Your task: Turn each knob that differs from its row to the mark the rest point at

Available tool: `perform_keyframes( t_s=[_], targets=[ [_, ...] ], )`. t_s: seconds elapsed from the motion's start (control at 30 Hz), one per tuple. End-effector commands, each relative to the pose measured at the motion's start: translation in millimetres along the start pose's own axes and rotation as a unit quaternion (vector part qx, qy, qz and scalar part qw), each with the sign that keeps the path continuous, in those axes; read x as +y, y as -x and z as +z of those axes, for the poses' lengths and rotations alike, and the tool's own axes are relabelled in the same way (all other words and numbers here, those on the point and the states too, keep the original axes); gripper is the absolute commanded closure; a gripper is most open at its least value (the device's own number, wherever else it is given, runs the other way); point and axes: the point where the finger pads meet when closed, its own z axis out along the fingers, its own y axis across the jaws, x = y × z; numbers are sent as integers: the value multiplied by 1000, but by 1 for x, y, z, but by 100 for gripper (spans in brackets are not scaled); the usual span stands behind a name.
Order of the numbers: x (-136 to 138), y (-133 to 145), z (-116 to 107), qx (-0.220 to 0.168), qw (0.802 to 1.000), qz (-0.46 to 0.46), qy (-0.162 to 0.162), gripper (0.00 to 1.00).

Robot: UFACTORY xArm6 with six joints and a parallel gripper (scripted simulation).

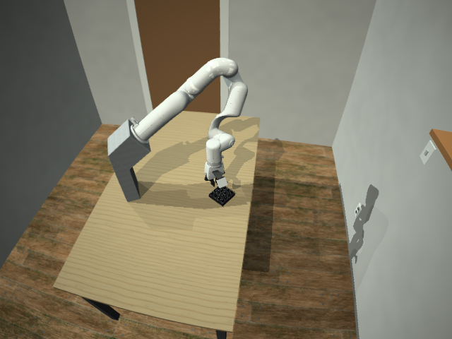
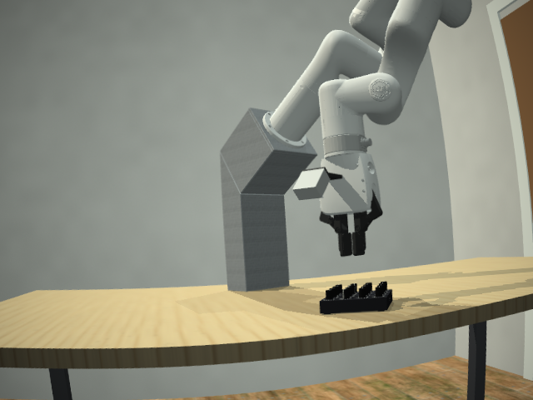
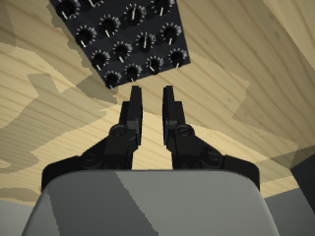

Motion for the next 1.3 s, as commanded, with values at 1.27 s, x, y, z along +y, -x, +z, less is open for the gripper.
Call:
perform_keyframes(
  t_s=[1.27],
  targets=[
    [0,0,18,1,1000,0,0,81]
  ],
)
